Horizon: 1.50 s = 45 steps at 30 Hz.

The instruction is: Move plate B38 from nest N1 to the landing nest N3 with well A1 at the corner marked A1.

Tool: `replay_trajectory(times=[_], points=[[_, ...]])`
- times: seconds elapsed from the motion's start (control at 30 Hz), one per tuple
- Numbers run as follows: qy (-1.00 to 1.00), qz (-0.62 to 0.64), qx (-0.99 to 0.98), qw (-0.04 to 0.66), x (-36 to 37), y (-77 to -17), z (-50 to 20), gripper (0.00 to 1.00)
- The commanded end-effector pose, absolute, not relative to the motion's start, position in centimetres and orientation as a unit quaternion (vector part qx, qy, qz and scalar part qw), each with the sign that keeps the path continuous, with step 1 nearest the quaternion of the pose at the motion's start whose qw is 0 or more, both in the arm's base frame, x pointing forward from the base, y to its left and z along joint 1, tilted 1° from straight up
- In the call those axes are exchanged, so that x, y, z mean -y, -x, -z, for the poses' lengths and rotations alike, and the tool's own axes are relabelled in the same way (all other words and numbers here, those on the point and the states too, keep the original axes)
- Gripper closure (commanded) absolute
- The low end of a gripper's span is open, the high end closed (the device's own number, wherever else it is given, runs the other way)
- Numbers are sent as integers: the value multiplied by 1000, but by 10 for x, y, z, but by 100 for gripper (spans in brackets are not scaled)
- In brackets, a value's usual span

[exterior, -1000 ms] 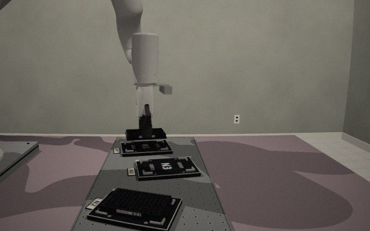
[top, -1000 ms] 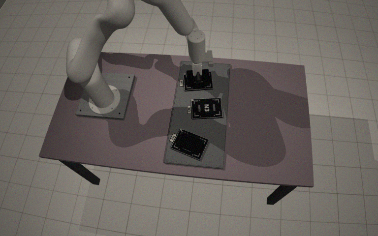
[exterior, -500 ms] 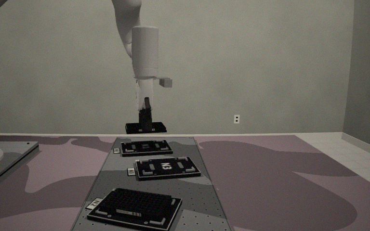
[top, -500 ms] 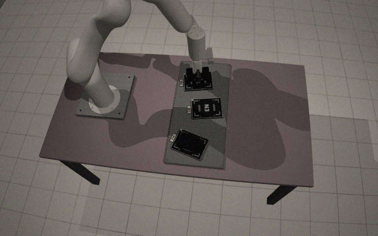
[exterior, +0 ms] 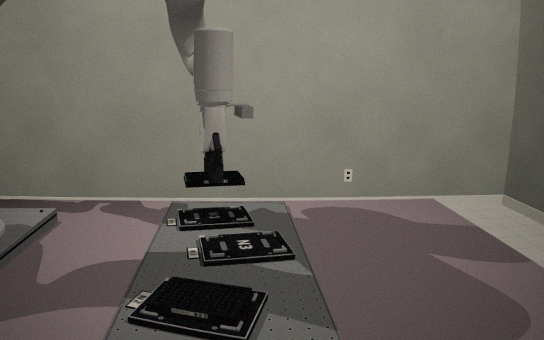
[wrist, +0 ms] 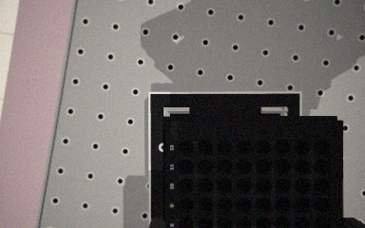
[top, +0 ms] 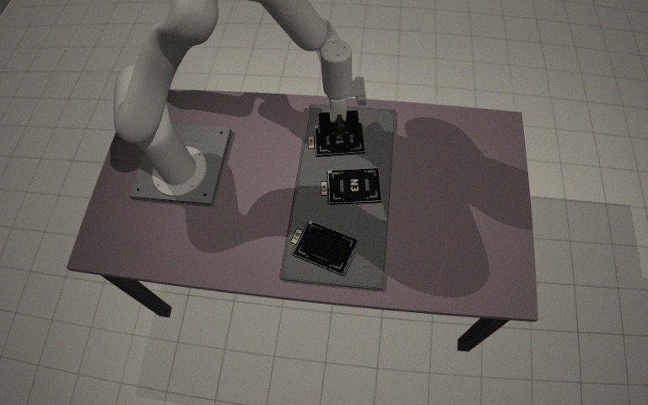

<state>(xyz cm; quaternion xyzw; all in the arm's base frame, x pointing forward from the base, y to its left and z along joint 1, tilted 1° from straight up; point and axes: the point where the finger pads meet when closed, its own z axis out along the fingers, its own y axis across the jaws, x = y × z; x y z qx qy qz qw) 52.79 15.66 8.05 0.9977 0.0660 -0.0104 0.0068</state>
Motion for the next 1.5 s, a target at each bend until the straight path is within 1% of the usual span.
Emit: replay_trajectory(times=[0.0,0.67,1.47], points=[[-998,9,-66,7,-157,-529,-88,100],[-998,9,-66,7,-157,-529,-104,100],[-998,9,-57,7,-62,-561,-105,100]])
